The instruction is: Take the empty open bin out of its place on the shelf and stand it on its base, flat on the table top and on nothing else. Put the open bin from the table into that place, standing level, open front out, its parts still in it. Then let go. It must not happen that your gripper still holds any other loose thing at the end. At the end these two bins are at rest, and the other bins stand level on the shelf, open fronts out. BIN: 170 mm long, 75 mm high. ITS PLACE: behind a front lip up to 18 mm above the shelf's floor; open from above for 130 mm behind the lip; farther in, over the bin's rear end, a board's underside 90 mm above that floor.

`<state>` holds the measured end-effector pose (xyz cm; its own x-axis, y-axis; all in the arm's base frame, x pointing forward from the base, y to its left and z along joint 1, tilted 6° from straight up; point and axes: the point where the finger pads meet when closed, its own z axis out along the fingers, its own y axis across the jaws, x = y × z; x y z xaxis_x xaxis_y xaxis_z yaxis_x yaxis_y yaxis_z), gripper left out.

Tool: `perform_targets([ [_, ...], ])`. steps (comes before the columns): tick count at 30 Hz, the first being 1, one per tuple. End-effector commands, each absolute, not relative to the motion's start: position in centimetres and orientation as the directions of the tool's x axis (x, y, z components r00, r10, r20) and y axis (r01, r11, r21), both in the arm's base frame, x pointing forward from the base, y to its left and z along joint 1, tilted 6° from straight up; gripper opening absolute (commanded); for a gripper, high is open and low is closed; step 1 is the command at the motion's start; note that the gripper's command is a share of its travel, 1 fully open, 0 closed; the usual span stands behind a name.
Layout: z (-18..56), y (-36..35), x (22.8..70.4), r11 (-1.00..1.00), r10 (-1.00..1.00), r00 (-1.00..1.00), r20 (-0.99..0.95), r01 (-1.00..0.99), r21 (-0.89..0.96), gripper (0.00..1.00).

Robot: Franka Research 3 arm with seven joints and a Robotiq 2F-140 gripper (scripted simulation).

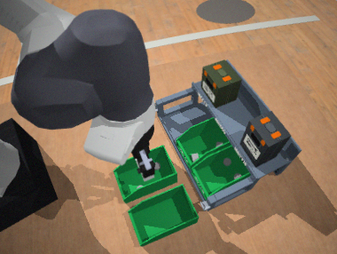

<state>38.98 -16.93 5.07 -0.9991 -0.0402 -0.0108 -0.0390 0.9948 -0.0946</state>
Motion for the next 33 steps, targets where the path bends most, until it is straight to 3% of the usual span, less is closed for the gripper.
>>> perform_targets([
  [1, 5.1, -16.9, 39.1, 0.995, -0.018, -1.0, -0.017, -0.017, -0.098, 0.15],
  [33, 3.3, -17.1, 39.1, 0.995, -0.018, -1.0, -0.017, -0.016, -0.098, 0.15],
])
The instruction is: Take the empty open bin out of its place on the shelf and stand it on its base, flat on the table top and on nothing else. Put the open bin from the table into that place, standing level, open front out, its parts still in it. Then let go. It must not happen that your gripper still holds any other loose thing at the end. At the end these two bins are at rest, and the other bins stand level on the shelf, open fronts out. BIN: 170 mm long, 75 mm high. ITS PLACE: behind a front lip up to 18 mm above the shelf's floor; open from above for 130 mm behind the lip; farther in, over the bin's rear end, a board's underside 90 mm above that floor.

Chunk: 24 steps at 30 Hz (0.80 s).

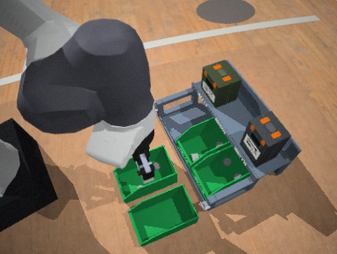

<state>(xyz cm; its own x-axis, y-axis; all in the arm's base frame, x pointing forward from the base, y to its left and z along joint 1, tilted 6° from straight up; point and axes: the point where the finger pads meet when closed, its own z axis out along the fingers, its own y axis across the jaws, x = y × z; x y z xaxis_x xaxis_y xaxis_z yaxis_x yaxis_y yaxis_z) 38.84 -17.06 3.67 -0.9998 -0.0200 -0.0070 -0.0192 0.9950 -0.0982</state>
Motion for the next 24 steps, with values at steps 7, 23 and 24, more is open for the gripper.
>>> perform_targets([
  [7, 1.9, -17.3, 39.1, 0.995, -0.018, -1.0, -0.017, -0.016, -0.098, 0.15],
  [23, -0.7, -17.5, 39.2, 0.995, -0.018, -1.0, -0.017, -0.016, -0.098, 0.15],
  [24, -0.8, -17.5, 39.2, 0.995, -0.018, -1.0, -0.017, -0.016, -0.098, 0.15],
])
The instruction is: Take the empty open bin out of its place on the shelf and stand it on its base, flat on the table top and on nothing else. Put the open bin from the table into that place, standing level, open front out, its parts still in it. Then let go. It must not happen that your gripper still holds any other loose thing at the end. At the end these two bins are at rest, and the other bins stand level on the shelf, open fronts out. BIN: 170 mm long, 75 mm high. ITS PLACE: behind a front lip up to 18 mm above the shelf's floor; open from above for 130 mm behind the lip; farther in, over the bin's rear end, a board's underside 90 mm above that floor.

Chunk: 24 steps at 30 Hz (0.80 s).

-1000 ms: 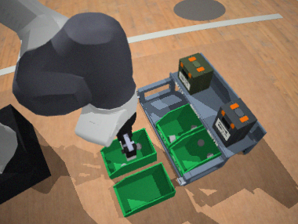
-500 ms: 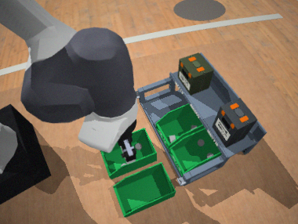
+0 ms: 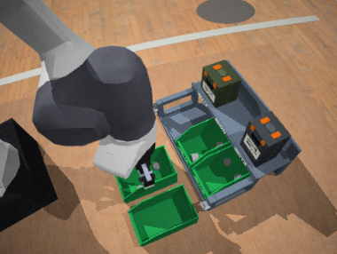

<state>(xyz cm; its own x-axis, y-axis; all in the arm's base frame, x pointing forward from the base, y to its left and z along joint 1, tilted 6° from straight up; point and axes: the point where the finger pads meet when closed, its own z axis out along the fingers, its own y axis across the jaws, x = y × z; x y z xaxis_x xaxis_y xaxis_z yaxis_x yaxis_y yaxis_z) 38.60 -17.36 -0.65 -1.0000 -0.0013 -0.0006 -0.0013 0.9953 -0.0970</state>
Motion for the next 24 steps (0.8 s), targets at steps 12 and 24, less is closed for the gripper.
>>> perform_targets([
  [12, -1.57, -17.61, 39.21, 0.995, -0.018, -1.0, -0.017, -0.016, -0.098, 0.15],
  [24, -1.63, -17.61, 39.21, 0.995, -0.018, -1.0, -0.017, -0.016, -0.098, 0.15],
])
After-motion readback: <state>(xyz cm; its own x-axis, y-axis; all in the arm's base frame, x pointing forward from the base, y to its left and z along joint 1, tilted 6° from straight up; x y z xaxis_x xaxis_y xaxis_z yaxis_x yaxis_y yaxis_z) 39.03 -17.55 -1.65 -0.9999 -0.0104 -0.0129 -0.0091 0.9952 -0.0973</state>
